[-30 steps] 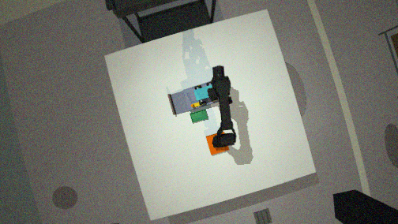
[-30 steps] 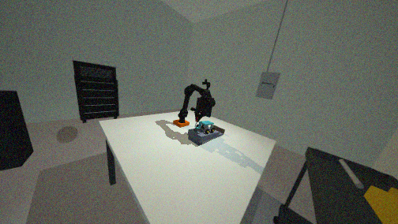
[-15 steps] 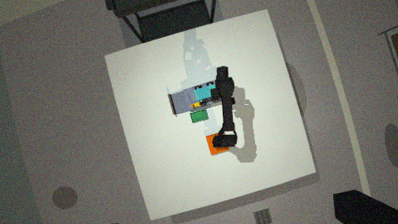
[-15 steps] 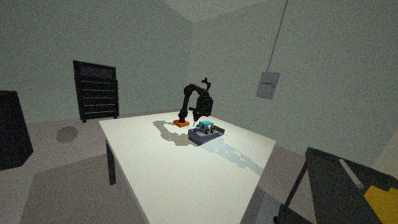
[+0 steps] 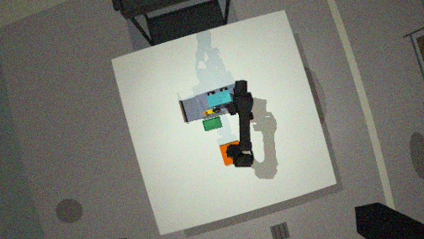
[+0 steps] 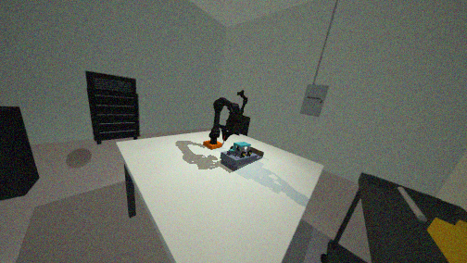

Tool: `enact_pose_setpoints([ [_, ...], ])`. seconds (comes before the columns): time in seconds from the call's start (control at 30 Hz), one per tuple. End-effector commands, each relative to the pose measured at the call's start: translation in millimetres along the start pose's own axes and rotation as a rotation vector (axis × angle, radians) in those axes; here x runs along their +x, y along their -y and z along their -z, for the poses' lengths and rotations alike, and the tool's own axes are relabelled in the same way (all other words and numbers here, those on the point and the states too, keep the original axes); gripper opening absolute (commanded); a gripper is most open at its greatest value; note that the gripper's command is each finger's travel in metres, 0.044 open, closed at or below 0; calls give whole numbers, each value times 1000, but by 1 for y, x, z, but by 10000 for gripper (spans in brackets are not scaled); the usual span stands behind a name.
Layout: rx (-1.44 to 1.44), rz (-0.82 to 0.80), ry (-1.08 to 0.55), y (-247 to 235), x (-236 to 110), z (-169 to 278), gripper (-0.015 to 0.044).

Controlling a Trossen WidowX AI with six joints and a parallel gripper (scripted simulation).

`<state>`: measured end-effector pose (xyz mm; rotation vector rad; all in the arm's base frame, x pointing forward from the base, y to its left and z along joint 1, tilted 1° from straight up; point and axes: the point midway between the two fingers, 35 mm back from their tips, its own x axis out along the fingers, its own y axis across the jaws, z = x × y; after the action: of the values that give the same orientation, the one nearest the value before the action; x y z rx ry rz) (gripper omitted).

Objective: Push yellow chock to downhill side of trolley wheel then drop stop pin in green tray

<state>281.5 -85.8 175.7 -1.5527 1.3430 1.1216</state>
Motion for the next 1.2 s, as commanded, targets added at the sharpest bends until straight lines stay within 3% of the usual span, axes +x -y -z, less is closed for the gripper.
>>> enact_pose_setpoints([
  [0.0,-3,2,2,-15,0,0,0],
  [0.37,-4,0,2,-30,0,-2,0],
  [1.17,-3,1,12,-25,-11,-92,0],
])
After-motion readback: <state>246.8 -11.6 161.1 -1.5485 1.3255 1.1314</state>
